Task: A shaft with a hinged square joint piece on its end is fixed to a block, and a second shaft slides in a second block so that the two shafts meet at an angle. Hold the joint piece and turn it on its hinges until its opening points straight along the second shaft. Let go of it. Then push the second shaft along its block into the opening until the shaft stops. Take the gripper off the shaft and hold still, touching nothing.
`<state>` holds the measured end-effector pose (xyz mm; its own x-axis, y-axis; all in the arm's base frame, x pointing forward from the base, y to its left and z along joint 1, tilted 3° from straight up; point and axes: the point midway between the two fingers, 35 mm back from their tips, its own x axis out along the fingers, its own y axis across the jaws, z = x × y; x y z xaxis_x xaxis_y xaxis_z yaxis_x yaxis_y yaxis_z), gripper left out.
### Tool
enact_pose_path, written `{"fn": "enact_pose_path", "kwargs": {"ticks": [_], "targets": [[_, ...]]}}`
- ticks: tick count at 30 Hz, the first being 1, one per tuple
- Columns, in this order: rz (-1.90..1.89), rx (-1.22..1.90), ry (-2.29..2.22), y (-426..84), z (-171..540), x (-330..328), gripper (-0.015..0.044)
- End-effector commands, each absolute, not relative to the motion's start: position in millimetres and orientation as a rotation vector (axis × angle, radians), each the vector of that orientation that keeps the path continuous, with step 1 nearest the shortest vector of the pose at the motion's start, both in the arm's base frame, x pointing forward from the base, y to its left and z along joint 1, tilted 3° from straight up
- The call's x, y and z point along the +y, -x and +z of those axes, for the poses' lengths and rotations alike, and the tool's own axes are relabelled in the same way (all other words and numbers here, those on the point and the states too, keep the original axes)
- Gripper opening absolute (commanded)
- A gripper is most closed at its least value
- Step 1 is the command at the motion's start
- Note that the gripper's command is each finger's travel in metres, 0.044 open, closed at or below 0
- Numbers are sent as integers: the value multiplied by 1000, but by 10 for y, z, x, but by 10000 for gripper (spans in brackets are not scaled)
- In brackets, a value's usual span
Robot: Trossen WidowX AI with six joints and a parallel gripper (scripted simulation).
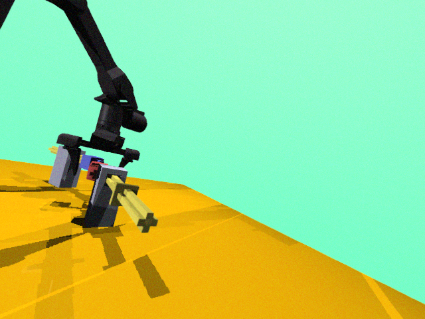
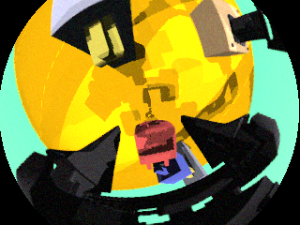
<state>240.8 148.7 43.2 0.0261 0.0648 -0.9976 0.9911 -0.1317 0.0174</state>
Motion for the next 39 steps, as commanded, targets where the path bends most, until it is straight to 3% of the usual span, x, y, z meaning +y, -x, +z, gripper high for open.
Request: {"fn": "enact_pose_path", "kwargs": {"ticks": [1,14,24,39], "targets": [[-1263,1174,-1366,-2414,359,1504,440],[-1263,1174,-1366,-2420,172,1517,440],[-1263,1174,-1366,-2420,172,1517,182],[-1263,1174,-1366,-2420,172,1517,182]]}}
